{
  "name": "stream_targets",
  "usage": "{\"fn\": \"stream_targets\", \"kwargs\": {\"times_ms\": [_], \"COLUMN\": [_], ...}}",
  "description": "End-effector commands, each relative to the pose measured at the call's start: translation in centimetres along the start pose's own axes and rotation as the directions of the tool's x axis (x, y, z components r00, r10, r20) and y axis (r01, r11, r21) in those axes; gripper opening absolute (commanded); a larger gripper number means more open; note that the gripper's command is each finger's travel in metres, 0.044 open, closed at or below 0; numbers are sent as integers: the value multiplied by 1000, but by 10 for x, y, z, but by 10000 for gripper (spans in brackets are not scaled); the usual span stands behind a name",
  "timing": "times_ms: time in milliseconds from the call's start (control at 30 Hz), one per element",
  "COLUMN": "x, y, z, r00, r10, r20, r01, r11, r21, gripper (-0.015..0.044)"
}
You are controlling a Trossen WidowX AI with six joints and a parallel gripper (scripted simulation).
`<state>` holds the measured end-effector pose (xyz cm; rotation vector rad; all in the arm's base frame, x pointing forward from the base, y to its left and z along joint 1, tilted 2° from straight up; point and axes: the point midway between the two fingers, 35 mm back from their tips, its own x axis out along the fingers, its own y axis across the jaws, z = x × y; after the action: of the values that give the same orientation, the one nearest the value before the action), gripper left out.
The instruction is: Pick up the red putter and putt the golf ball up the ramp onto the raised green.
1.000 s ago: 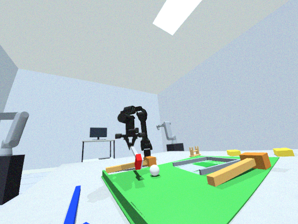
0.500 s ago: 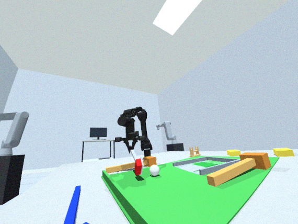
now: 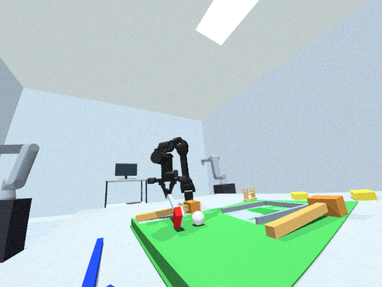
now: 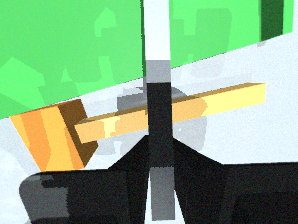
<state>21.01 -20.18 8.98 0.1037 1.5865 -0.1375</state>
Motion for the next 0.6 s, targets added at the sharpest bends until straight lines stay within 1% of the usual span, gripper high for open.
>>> {"fn": "stream_targets", "kwargs": {"times_ms": [0, 267, 567], "x": [0, 2, 3], "y": [-1, -30, -25], "z": [0, 0, -1], "r00": [1000, 1000, 1000], "r10": [0, -5, -1], "r20": [1, 3, -2], "r01": [0, 5, 1], "r11": [1000, 1000, 1000], "r21": [0, 0, 5], "gripper": [0, 0, 0]}}
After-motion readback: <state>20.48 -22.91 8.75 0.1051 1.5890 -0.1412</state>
